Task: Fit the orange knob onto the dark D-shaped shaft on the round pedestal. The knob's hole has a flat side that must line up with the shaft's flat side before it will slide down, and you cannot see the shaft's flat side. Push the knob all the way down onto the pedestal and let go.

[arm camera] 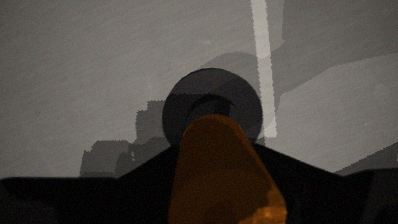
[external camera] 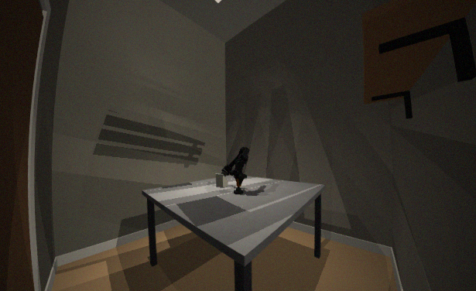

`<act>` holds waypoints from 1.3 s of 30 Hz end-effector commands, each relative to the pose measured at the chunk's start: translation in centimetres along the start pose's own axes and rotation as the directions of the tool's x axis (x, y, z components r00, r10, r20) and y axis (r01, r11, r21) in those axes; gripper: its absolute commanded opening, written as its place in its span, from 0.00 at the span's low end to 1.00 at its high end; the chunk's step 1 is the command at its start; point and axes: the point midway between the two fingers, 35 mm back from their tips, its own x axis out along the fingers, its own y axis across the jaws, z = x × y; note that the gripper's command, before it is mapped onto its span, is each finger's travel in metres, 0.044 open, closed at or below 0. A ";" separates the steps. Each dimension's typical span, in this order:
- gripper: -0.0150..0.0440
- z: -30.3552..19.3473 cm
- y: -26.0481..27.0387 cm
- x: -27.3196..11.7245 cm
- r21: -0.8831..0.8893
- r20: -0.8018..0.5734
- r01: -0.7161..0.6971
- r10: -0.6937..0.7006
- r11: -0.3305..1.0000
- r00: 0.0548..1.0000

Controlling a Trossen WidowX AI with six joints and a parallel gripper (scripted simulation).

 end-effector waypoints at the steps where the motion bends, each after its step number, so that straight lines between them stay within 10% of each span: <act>1: 0.25 0.1 0.0 -0.1 0.010 -0.004 -0.005 0.005 1.000 1.000; 39: 0.25 0.1 0.1 -0.1 0.217 -0.004 -0.004 0.005 0.976 1.000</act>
